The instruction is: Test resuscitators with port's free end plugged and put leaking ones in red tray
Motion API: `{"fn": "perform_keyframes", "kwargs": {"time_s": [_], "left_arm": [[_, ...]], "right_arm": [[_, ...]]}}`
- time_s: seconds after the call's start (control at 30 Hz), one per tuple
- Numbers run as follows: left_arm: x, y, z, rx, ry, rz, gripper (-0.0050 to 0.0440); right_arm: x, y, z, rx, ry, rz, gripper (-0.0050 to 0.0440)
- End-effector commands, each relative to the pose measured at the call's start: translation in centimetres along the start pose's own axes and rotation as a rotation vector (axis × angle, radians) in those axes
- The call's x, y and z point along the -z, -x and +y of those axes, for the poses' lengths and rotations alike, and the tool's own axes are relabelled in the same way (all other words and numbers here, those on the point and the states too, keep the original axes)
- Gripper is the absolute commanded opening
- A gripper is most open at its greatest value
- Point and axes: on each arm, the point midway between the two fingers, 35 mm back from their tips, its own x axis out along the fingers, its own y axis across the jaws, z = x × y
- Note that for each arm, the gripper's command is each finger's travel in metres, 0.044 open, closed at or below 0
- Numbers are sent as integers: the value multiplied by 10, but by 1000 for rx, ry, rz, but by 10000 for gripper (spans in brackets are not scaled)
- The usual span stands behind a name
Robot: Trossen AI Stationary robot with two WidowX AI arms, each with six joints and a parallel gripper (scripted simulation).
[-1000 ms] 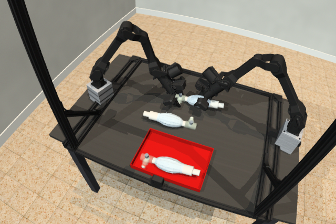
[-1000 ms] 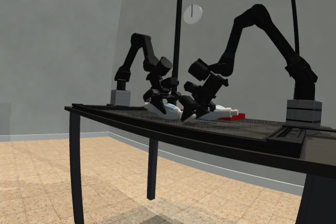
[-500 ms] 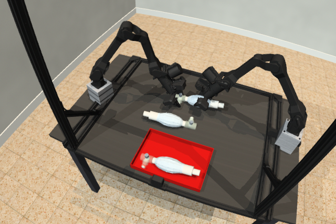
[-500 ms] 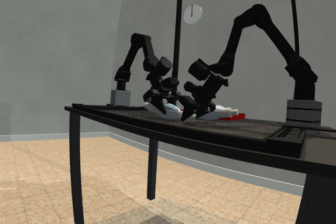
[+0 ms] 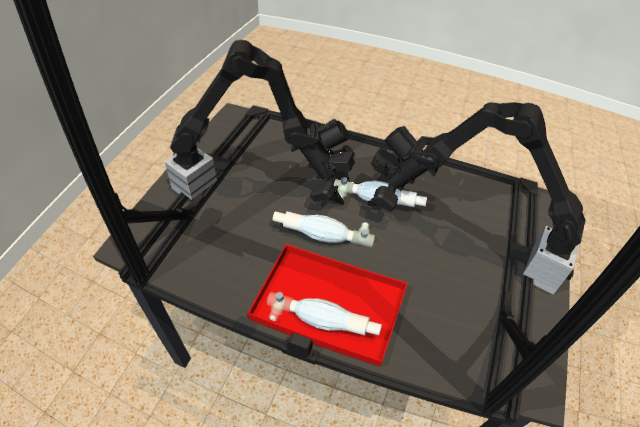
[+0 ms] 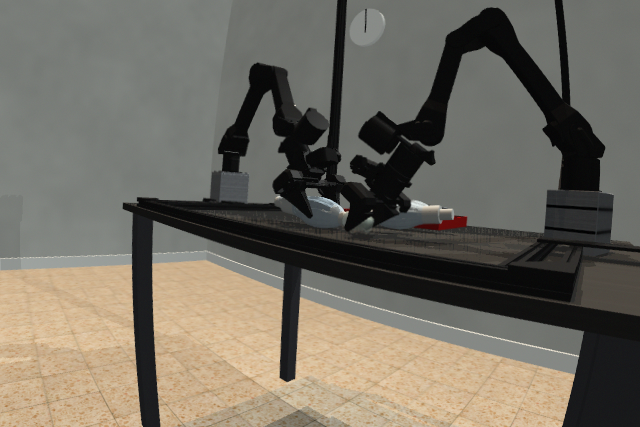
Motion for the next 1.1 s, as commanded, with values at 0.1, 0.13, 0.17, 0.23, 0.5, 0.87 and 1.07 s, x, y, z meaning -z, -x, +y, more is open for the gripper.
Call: {"fn": "perform_keyframes", "kwargs": {"time_s": [0.1,0.13,0.17,0.23,0.5,0.87,1.07], "left_arm": [[-1,0,0,0,0,-2,0],[-1,0,0,0,0,-2,0],[-1,0,0,0,0,-2,0],[-1,0,0,0,0,-2,0],[0,0,0,-1,2,-1,440],[0,0,0,-1,2,-1,440],[0,0,0,-1,1,-1,440]], "right_arm": [[0,0,0,0,0,0,440],[0,0,0,0,0,0,440],[0,0,0,0,0,0,440],[0,0,0,0,0,0,440],[1,0,0,1,0,2,440],[1,0,0,1,0,2,440],[1,0,0,0,-1,1,440]]}}
